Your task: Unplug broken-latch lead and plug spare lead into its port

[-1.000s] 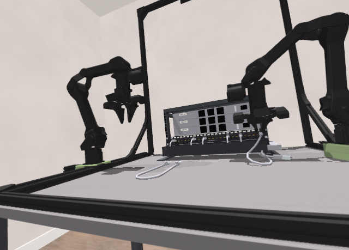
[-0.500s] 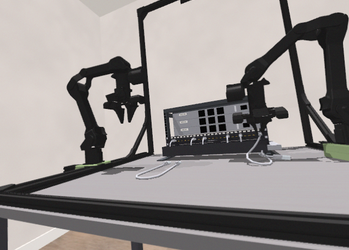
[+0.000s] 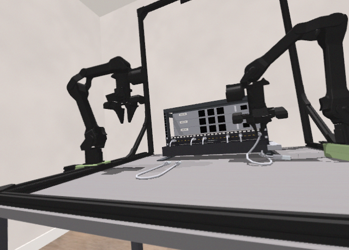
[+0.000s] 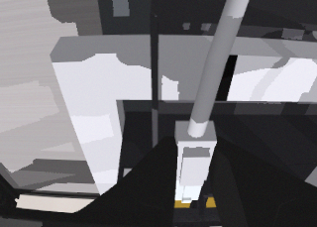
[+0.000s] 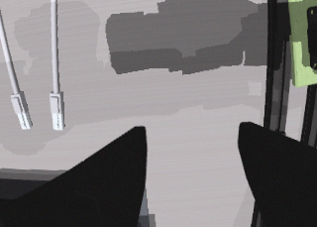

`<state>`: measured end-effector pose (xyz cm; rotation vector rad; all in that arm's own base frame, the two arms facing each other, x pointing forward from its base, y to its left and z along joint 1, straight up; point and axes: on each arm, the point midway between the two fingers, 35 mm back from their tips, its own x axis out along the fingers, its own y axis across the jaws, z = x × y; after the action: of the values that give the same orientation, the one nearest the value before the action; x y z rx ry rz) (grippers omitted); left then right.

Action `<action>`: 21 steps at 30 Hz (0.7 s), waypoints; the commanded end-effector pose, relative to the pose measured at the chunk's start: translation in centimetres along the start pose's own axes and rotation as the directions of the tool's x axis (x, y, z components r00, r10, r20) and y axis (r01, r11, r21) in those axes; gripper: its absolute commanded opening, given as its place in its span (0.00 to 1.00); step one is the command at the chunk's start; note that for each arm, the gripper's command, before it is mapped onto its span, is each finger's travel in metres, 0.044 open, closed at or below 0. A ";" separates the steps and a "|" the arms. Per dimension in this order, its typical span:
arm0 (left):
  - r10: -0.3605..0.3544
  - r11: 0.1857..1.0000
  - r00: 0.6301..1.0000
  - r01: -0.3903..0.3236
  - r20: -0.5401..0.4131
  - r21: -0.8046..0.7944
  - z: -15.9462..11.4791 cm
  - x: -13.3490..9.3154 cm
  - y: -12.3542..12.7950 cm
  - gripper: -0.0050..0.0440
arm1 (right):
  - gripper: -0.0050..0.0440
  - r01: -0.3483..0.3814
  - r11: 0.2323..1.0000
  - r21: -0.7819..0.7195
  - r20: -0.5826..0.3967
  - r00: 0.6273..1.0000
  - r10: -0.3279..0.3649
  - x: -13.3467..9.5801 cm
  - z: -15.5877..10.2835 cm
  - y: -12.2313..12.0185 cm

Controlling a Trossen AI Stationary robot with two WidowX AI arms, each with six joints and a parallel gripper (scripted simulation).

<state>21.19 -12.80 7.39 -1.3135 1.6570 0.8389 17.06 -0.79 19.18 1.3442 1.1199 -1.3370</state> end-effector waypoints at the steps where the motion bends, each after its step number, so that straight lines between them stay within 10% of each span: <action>1: -0.002 1.000 1.000 0.002 0.001 0.002 0.0 0.0 -0.1 0.21 | 0.46 0.000 1.000 0.000 0.000 1.000 0.000 0.0 0.0 0.0; 21: -0.002 1.000 1.000 0.002 0.001 0.002 -0.3 0.2 -0.1 0.21 | 0.46 0.000 1.000 0.000 0.000 1.000 0.000 0.0 0.0 0.0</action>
<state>21.20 -13.11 7.40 -1.3128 1.6572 0.8363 17.06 -0.79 19.18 1.3442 1.1199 -1.3370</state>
